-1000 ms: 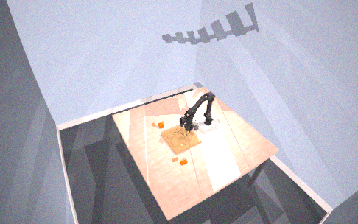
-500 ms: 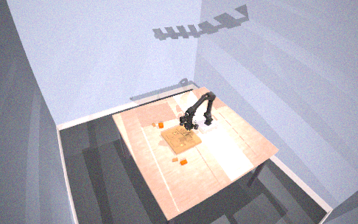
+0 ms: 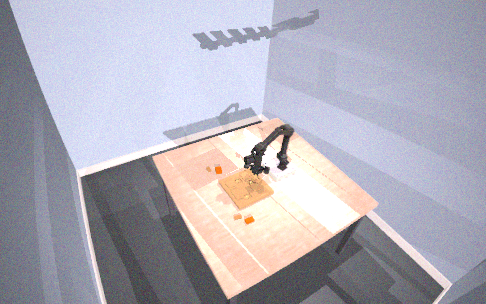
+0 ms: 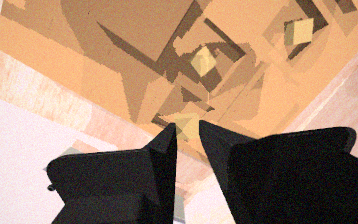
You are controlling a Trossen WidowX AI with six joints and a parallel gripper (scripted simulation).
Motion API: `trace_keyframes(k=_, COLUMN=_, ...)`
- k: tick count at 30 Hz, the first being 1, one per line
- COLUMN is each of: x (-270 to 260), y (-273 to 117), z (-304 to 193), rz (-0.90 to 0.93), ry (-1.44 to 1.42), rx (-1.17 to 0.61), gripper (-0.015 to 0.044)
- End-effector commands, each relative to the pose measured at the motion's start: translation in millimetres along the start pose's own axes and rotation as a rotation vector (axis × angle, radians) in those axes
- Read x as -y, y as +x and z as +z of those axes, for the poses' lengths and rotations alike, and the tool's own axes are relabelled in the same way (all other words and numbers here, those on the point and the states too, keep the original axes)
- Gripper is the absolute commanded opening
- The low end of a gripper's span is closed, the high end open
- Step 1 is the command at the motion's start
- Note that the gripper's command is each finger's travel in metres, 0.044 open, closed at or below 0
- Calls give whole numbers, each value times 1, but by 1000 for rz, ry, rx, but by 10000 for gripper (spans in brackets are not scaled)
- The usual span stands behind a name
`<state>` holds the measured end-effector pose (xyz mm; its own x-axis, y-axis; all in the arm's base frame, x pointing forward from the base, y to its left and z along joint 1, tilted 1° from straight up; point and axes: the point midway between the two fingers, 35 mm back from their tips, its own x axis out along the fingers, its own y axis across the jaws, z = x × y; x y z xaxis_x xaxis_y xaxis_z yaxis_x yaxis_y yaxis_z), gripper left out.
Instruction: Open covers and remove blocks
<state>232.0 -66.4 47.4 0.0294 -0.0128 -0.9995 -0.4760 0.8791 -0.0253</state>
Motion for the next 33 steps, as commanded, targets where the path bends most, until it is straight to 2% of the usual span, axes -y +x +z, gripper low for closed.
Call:
trace_keyframes(k=1, x=0, y=-7, z=0, rz=-3, ry=-4, rx=4, gripper=80)
trace_keyframes(k=26, x=0, y=-61, z=0, rz=-3, ry=-4, rx=4, gripper=80)
trace_keyframes(k=33, x=-3, y=-64, z=13, rz=-2, ry=-4, rx=6, gripper=80)
